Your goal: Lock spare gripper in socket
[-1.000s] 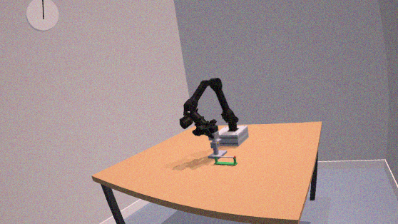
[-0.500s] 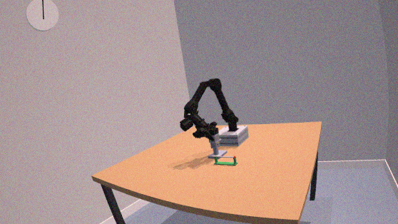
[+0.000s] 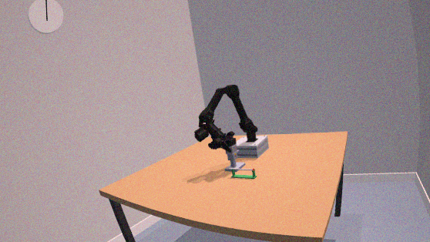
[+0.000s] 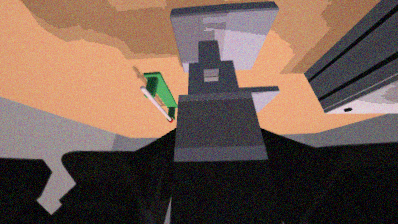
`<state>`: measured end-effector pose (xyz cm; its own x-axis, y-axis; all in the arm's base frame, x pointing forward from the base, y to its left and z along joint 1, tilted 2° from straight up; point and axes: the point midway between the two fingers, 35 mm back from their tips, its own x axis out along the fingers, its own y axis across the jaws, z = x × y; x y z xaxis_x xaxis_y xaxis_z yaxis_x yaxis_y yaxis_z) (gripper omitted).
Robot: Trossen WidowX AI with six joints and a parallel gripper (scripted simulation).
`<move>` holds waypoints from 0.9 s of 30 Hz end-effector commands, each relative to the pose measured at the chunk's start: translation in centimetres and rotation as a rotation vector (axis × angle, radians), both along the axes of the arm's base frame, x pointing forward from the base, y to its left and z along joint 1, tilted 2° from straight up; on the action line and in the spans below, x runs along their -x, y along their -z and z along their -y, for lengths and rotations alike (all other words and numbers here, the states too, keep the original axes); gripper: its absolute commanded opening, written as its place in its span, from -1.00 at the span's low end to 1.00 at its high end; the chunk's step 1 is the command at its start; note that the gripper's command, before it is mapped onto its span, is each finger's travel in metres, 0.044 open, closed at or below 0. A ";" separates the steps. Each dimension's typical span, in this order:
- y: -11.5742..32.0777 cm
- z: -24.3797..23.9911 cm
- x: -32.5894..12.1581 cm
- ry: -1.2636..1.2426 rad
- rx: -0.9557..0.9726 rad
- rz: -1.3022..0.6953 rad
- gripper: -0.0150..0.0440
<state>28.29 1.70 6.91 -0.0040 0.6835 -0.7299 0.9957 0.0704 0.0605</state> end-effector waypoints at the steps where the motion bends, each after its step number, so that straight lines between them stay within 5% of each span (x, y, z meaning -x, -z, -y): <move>1: 0.0 0.0 0.0 -0.002 0.002 0.000 0.22; 10: 0.0 0.0 0.0 -0.002 0.002 0.000 1.00; 27: -3.3 -0.1 0.4 -0.001 -0.003 -0.011 1.00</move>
<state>27.92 1.84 9.44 -0.0141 0.6864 -0.7271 0.9963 0.0709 0.0476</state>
